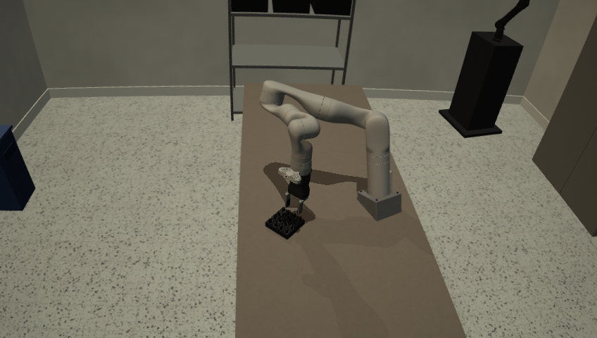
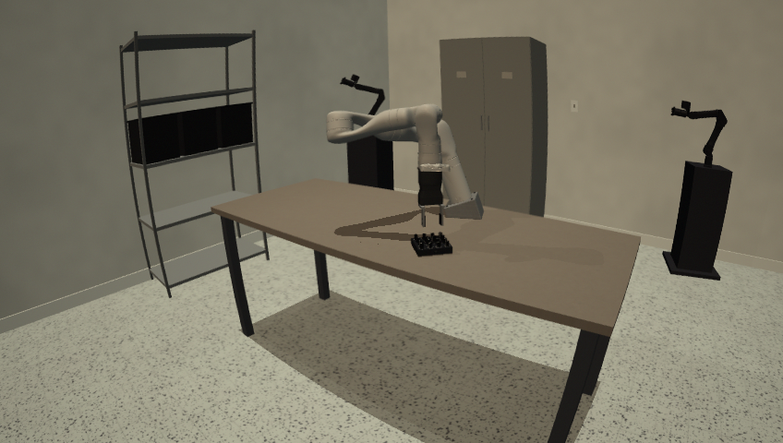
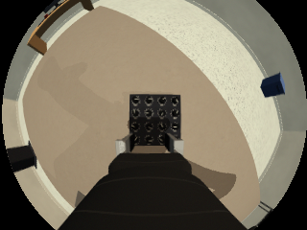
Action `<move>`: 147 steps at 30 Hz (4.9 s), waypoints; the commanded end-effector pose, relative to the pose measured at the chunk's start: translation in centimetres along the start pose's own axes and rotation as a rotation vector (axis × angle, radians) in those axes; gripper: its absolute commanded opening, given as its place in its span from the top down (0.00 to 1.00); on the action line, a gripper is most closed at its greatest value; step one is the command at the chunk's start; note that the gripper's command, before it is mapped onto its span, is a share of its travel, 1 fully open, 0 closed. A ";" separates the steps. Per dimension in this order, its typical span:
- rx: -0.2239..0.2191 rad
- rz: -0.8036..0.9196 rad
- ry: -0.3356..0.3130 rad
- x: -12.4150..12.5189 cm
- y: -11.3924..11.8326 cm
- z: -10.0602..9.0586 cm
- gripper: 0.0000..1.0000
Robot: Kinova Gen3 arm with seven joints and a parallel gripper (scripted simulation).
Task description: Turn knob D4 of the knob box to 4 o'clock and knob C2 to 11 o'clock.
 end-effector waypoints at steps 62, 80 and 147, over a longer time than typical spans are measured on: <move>-0.003 0.006 0.002 0.0 0.0 -0.1 0.00; -0.003 0.006 0.002 0.0 0.0 -0.1 0.00; -0.002 0.007 0.001 -4.0 0.1 -0.1 0.00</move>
Point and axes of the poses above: the point where the finger pads meet when closed, its own z axis out along the fingers, its own y axis across the jaws, x = y × z, the point moved 5 cm from there along -z, back along the fingers, and after that the axes turned 1 degree about z, right-handed, at the moved point
